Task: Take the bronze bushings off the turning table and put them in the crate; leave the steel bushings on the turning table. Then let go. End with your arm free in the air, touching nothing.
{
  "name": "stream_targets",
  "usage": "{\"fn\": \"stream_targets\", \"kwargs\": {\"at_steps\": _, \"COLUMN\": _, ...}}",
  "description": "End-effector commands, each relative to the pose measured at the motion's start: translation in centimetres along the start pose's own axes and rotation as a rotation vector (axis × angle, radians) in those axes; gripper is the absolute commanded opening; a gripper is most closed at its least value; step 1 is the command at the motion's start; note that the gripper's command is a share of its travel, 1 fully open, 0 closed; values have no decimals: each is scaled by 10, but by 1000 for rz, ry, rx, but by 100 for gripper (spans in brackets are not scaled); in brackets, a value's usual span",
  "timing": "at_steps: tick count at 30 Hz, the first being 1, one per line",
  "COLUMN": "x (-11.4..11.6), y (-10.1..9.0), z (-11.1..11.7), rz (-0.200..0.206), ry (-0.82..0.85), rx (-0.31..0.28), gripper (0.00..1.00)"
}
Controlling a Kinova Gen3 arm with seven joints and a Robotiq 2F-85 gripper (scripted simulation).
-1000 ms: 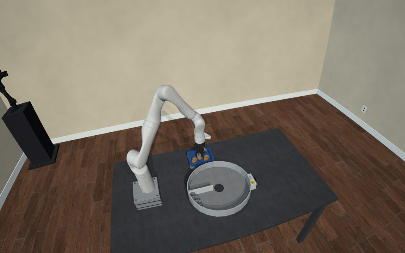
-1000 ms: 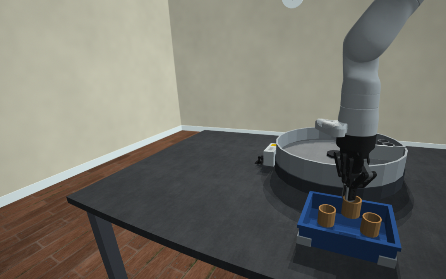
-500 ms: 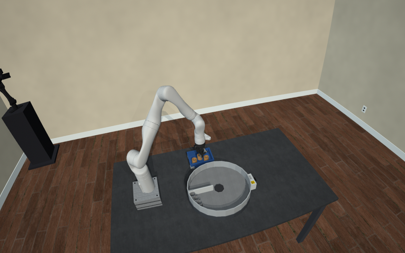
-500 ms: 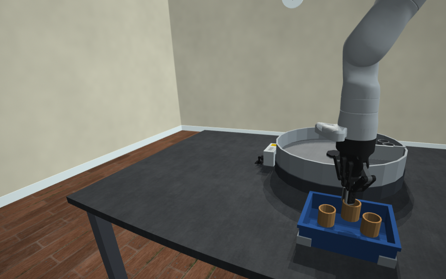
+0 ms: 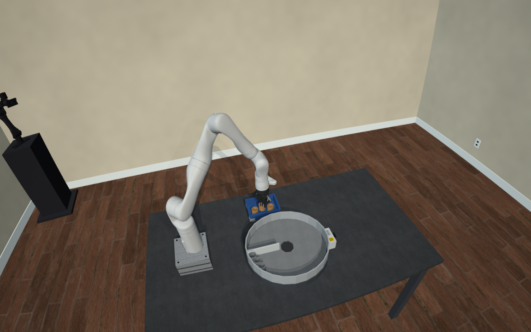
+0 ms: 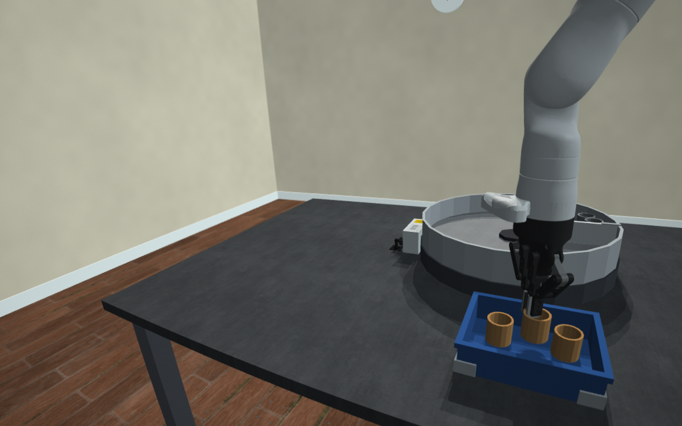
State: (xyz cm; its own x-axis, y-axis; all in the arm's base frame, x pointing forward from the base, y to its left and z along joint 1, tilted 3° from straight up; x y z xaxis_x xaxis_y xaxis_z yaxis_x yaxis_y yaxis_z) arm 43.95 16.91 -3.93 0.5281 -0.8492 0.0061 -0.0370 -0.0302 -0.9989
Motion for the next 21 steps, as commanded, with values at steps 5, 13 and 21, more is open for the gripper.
{"fn": "stream_targets", "kwargs": {"at_steps": 5, "x": 1, "y": 0, "z": 0, "rz": 0, "ry": 1, "rx": 0, "gripper": 0}}
{"fn": "stream_targets", "kwargs": {"at_steps": 13, "x": 1, "y": 9, "z": 0, "rz": -1, "ry": 1, "rx": 0, "gripper": 0}}
{"fn": "stream_targets", "kwargs": {"at_steps": 21, "x": 1, "y": 9, "z": 0, "rz": -1, "ry": 1, "rx": 0, "gripper": 0}}
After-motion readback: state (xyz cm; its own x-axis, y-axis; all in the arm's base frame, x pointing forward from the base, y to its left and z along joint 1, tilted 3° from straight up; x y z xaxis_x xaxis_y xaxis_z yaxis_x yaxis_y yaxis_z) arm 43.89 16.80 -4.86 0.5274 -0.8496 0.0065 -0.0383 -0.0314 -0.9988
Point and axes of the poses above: the point where the finger pads meet when closed, its own y axis out along the fingers, its own x axis across the jaws, z = x × y, the point moved 1 cm from there along -y, back along the fingers, and after that the axes turned 8 degrees about -y, right-handed, at the moved point
